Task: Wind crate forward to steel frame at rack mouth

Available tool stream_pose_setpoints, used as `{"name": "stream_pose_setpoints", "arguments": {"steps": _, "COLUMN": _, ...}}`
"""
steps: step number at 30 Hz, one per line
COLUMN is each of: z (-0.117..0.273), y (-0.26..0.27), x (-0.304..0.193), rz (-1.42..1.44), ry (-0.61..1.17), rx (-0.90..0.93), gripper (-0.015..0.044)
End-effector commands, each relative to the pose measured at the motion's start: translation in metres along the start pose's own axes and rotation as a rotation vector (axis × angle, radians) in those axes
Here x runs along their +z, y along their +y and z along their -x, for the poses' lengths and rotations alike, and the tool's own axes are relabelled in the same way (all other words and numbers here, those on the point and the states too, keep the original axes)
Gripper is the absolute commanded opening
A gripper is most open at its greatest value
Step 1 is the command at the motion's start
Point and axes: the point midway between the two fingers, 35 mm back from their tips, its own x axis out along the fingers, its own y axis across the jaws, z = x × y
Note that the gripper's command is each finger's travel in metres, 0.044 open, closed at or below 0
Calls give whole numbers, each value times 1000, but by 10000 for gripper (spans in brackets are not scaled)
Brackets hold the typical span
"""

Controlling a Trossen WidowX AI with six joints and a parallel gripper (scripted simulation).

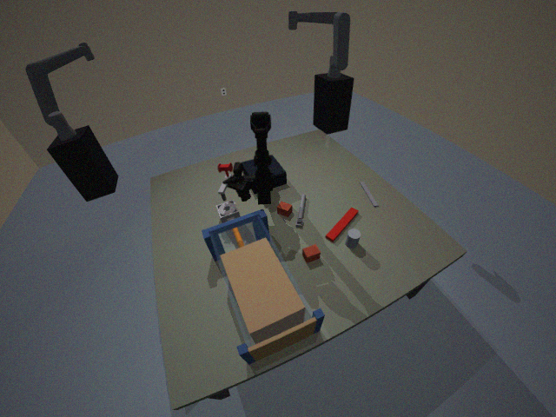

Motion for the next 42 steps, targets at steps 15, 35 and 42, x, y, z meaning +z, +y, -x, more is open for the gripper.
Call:
{"name": "stream_pose_setpoints", "arguments": {"steps": 15, "z": 3, "y": 11, "x": 4, "rz": -1, "ry": -7, "rx": -40, "gripper": 0}}
{"name": "stream_pose_setpoints", "arguments": {"steps": 35, "z": -4, "y": 35, "x": 4, "rz": -11, "ry": -33, "rx": -52, "gripper": 0}}
{"name": "stream_pose_setpoints", "arguments": {"steps": 42, "z": -4, "y": 43, "x": 4, "rz": -11, "ry": -33, "rx": -52, "gripper": 0}}
